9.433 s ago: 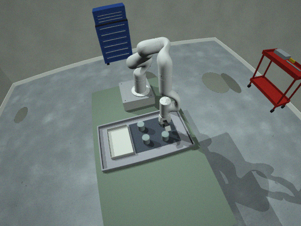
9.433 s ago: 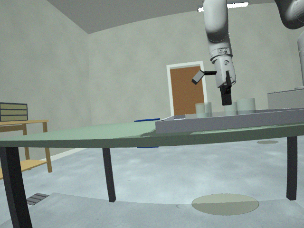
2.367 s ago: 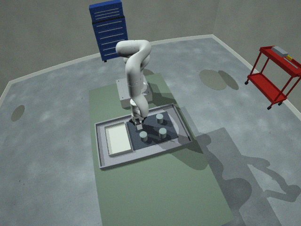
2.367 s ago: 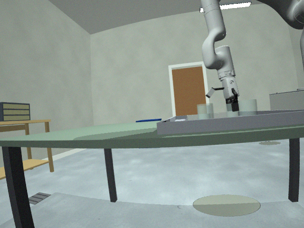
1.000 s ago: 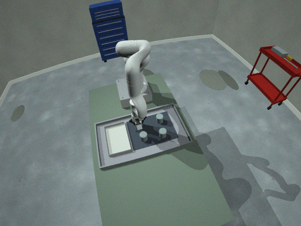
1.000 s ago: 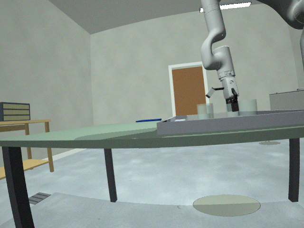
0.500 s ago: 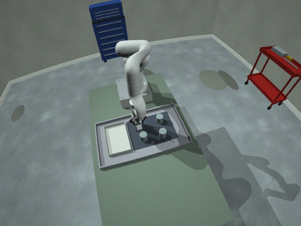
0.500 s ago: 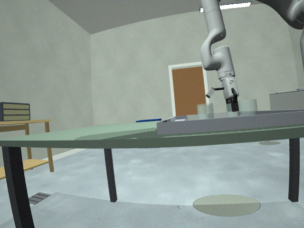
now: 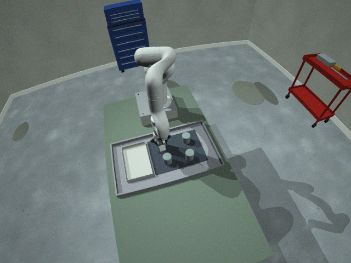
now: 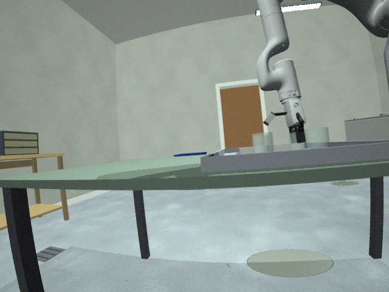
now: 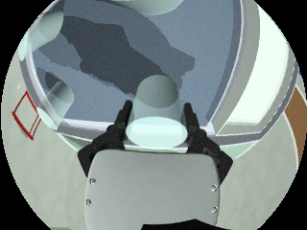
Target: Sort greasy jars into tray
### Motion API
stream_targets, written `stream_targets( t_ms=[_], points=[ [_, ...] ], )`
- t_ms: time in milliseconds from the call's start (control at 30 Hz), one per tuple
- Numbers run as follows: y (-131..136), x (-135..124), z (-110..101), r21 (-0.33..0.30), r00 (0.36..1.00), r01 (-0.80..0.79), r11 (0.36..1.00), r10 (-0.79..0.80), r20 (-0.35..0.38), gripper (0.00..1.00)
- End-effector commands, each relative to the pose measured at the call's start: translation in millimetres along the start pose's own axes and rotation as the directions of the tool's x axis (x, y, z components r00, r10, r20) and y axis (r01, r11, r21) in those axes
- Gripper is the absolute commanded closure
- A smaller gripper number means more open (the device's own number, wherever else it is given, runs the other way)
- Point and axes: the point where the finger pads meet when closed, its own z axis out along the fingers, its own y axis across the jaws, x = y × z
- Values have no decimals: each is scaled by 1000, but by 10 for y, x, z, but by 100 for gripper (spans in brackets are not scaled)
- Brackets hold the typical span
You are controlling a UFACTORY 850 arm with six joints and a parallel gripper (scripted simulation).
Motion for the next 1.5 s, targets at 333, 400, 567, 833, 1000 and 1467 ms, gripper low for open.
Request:
stream_targets(
  t_ms=[333, 400, 567, 833, 1000, 1467],
  points=[
    [1, 4, -1, 5, 997, 1, 1000, -1, -75, 31],
    [1, 4, -1, 5, 997, 1, 1000, -1, -75, 34],
    [1, 4, -1, 5, 997, 1, 1000, -1, -75, 34],
    [1, 4, -1, 5, 997, 1, 1000, -1, -75, 34],
    [1, 4, -1, 5, 997, 1, 1000, -1, -75, 100],
    [1, 0, -54, 5, 997, 1, 1000, -1, -75, 100]
  ],
)
